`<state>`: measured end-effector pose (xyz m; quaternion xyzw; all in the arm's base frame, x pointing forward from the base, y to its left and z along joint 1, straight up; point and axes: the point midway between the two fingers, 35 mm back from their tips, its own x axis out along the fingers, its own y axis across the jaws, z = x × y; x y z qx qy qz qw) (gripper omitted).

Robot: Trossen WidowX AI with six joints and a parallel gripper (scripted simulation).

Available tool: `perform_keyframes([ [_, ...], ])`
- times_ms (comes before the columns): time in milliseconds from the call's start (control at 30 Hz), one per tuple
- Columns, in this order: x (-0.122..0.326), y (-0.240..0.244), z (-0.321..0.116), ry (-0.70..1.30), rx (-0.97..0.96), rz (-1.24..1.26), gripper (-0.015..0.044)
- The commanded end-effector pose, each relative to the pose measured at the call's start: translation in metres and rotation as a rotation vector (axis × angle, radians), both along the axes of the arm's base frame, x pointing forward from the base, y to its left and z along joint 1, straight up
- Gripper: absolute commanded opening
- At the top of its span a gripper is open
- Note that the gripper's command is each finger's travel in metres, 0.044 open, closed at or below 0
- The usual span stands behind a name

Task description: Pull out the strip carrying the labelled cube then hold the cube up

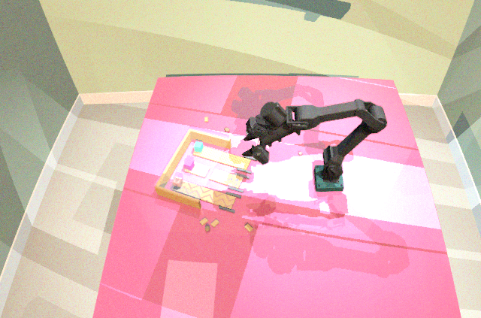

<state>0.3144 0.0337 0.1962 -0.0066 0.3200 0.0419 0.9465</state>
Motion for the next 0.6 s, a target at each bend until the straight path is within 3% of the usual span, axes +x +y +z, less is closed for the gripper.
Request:
perform_keyframes([
  [0, 0.019, 0.013, -0.003, 0.115, 0.036, -0.01, 0.0243],
  [300, 0.062, 0.058, -0.034, 0.485, 0.098, -0.083, 0.0006],
  [567, 0.084, 0.101, -0.083, 0.799, 0.078, -0.198, 0.0],
])
